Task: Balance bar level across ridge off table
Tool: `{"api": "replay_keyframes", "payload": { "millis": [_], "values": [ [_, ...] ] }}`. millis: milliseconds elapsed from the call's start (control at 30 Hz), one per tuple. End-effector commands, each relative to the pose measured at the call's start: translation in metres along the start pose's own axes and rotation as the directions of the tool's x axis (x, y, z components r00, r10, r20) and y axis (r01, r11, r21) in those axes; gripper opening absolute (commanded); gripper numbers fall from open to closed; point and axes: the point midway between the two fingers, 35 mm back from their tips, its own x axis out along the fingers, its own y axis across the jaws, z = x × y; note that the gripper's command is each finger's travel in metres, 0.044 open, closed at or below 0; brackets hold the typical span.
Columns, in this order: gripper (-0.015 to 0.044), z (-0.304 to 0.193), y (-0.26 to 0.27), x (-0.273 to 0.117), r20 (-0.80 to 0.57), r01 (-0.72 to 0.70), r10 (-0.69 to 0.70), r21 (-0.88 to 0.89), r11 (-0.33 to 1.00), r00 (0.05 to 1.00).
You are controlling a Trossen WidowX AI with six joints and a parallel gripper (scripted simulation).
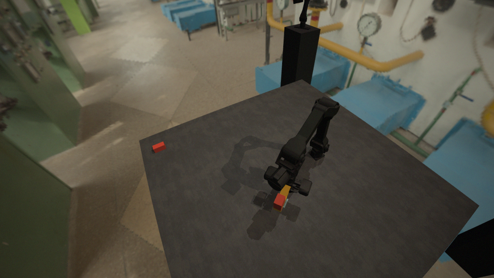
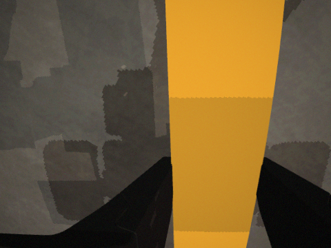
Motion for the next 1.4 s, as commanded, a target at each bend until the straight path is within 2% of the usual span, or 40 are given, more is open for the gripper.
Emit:
{"api": "replay_keyframes", "payload": {
  "millis": [0,1367],
  "values": [
    [0.0,-0.0002,-0.0002,0.0015,0.0,0.001,-0.001,0.004,1.0,1.0],
    [0.0,0.0005,-0.0002,0.0049,0.0,0.001,-0.001,0.004,1.0,1.0]
  ]
}}
